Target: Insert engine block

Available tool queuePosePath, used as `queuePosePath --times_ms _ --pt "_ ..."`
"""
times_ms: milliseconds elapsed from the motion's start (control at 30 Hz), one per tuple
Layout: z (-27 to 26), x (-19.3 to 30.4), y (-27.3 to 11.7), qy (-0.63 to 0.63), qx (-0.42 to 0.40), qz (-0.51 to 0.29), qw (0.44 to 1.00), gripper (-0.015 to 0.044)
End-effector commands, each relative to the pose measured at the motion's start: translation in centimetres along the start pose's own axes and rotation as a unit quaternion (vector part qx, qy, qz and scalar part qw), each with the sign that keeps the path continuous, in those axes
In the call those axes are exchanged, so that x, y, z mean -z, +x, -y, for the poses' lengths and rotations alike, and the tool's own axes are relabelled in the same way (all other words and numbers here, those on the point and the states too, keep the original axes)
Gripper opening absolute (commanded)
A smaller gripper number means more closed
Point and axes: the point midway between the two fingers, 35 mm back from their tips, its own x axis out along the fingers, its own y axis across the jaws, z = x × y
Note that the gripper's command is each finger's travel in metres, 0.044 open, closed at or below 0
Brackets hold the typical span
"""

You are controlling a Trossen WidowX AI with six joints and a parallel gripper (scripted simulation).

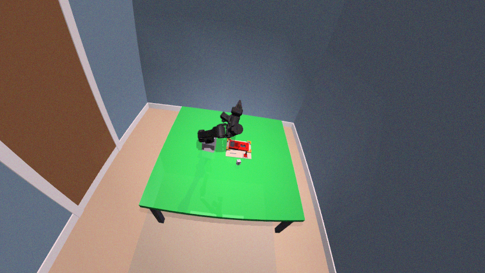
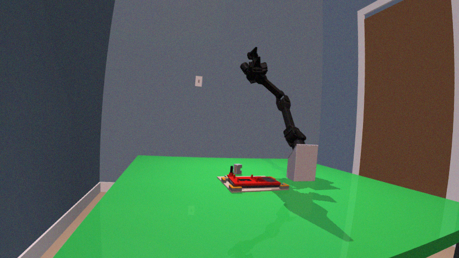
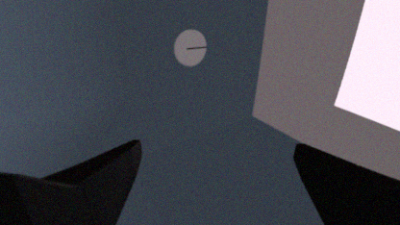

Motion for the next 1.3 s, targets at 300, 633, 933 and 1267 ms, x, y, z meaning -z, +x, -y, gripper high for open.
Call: queuePosePath --times_ms 300,633,933,1267 --pt "-3.5 4.3 0.7 0.118 -0.036 -0.069 0.990 0.0440" --pt "-7.0 8.1 0.8 0.266 -0.058 -0.141 0.952 0.0440" --pt "-10.5 11.1 0.6 0.391 -0.069 -0.209 0.894 0.0440" --pt "-14.6 13.9 -0.2 0.515 -0.068 -0.289 0.804 0.0440"
